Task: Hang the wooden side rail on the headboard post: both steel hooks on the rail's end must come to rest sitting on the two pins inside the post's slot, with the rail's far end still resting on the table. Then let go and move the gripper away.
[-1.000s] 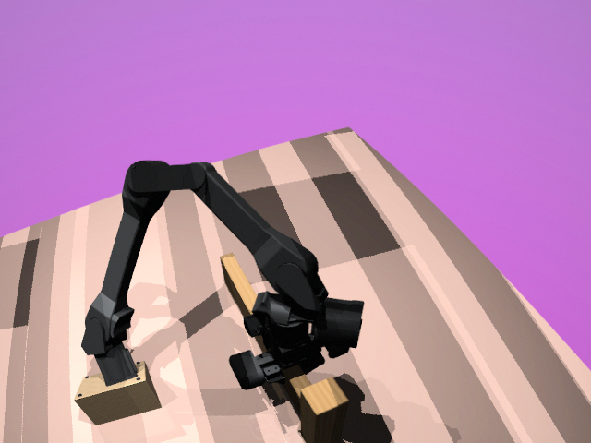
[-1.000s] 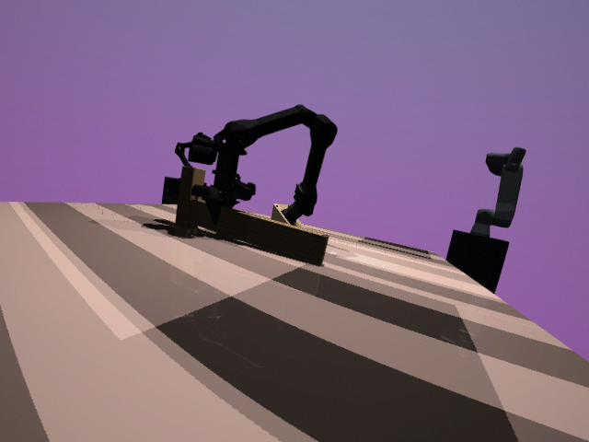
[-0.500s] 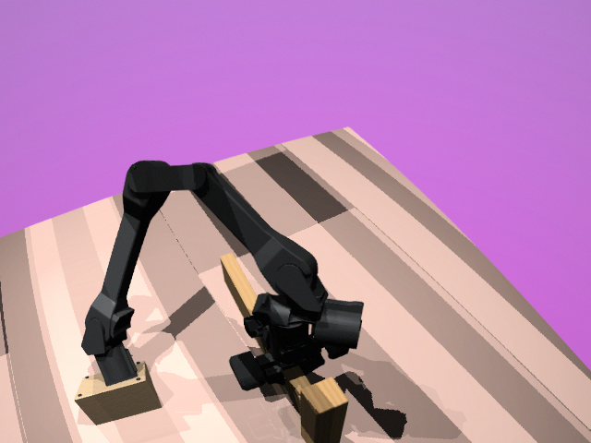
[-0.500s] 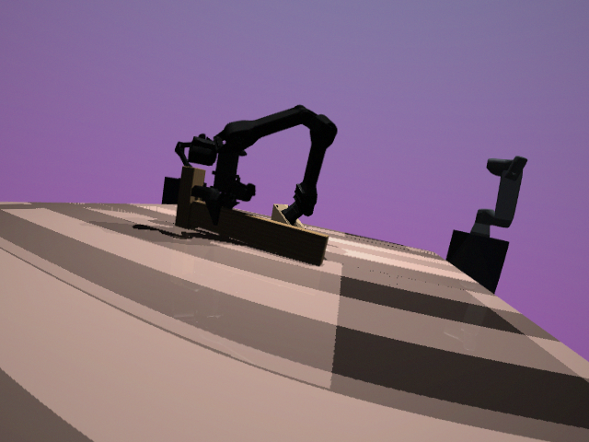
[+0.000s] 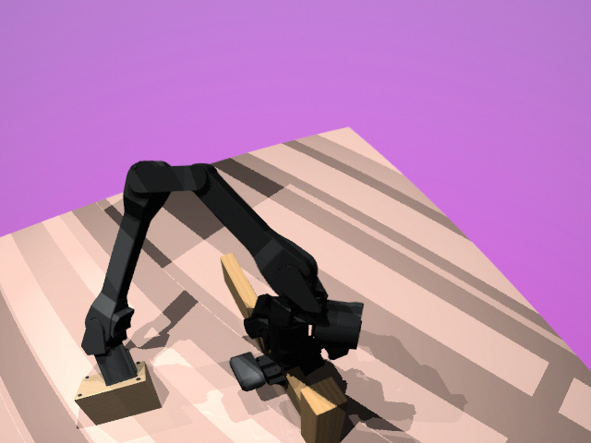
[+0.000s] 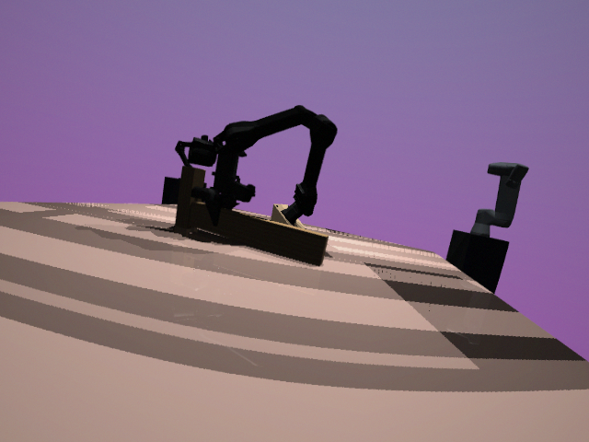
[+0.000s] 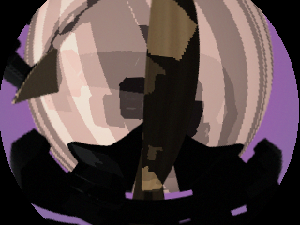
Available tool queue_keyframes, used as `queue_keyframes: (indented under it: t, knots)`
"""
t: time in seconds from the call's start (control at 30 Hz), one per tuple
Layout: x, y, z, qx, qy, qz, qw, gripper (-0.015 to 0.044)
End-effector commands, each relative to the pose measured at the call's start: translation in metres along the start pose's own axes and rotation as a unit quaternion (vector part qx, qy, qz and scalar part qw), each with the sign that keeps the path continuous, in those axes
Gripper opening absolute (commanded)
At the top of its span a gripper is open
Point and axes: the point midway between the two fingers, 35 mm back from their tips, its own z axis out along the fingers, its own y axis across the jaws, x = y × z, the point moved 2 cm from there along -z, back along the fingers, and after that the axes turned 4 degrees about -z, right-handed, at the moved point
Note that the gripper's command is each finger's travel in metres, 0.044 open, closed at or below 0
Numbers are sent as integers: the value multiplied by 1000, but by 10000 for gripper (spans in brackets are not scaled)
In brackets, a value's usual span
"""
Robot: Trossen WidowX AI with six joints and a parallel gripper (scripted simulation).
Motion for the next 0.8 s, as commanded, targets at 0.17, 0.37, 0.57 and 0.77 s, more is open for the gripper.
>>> queue_keyframes:
  t: [0.17, 0.37, 0.57, 0.77]
  knots:
    - [2, 0, 1, 0, 5, 1, 1000, 0]
    - [2, 0, 2, 0, 5, 1, 1000, 0]
    - [0, 1, 1, 0, 0, 1, 1000, 79]
    - [0, 1, 1, 0, 0, 1, 1000, 236]
